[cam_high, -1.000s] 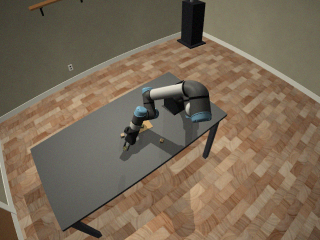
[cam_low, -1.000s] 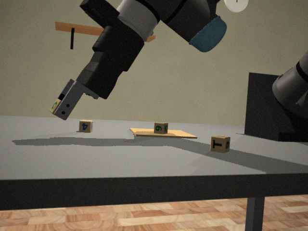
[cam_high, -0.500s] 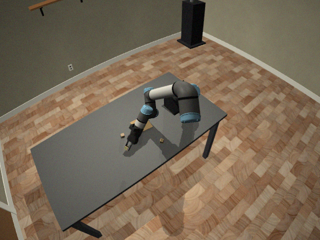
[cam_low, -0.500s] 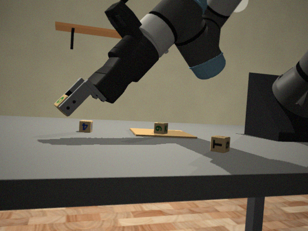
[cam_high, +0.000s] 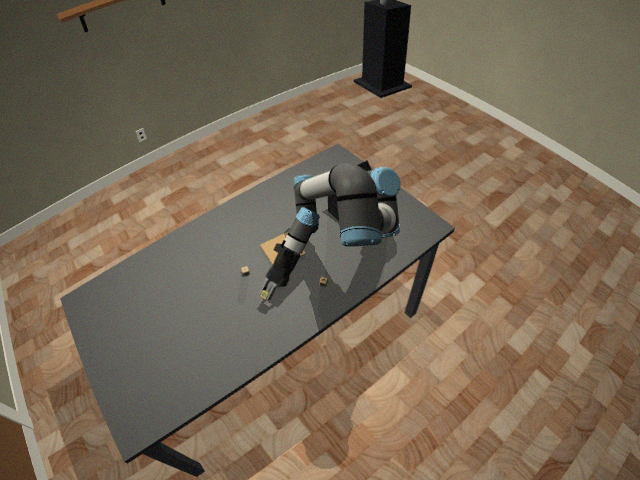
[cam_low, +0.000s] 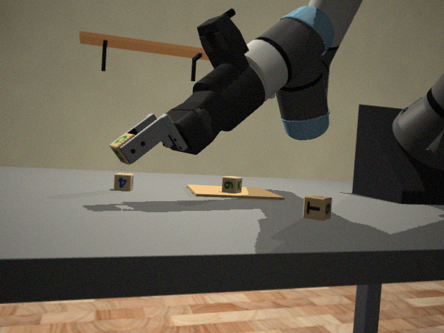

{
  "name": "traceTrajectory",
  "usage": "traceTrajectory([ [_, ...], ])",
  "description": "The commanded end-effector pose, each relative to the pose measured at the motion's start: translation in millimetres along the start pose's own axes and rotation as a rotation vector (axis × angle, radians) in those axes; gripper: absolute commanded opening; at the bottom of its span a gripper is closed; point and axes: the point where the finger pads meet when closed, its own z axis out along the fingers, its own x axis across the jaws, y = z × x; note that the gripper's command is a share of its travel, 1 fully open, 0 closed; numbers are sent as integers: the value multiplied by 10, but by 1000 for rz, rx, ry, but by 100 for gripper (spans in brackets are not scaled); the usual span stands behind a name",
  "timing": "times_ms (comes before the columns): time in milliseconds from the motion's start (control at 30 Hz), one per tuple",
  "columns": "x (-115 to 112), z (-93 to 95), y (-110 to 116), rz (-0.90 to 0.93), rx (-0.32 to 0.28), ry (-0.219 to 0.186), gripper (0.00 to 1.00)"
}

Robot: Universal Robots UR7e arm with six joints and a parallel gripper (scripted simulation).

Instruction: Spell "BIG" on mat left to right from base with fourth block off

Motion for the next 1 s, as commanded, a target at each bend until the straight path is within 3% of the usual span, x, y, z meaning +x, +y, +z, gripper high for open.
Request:
traceTrajectory([
  [0,-147,-123,53,1,50,-28,49],
  [267,-337,-261,149,1,99,-65,49],
  [967,-520,-390,248,-2,138,-101,49],
])
